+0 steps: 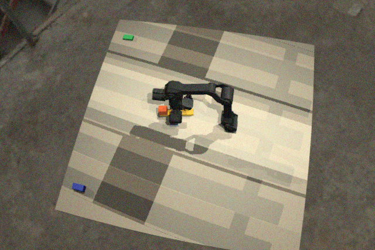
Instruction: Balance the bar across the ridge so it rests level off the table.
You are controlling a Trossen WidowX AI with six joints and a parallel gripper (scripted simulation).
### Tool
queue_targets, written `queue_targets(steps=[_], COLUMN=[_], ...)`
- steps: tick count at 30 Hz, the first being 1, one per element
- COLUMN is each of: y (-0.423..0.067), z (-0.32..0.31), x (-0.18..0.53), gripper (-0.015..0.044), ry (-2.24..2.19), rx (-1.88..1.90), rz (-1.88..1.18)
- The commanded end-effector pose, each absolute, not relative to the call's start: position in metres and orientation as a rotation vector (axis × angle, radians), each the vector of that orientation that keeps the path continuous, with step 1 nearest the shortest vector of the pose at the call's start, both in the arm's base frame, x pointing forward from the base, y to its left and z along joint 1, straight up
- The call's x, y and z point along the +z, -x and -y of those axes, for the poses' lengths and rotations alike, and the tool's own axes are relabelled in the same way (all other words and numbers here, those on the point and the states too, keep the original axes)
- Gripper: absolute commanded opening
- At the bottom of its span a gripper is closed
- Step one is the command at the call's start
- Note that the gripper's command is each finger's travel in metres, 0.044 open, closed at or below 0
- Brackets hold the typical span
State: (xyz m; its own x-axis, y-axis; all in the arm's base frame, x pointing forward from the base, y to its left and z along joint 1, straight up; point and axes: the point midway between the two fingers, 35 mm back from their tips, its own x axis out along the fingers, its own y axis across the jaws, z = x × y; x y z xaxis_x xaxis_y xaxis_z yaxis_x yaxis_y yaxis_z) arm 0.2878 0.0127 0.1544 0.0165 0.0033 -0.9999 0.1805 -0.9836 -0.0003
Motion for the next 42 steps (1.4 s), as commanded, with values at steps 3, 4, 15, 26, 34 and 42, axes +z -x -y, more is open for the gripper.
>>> queue_targets(steps=[3, 4, 15, 26, 34, 42], y=[-0.284, -0.284, -0.285, -0.285, -0.285, -0.285], z=[-0.022, -0.022, -0.024, -0.023, -0.023, -0.023], x=[0.155, 0.155, 0.138, 0.12, 0.113, 0.113], gripper=[0.0, 0.0, 0.0, 0.0, 0.0, 0.0], ry=[-2.153, -2.153, -2.154, -2.153, -2.153, -2.153], rx=[-2.105, -2.105, -2.105, -2.105, -2.105, -2.105], rz=[-0.188, -0.188, -0.188, -0.188, -0.188, -0.188])
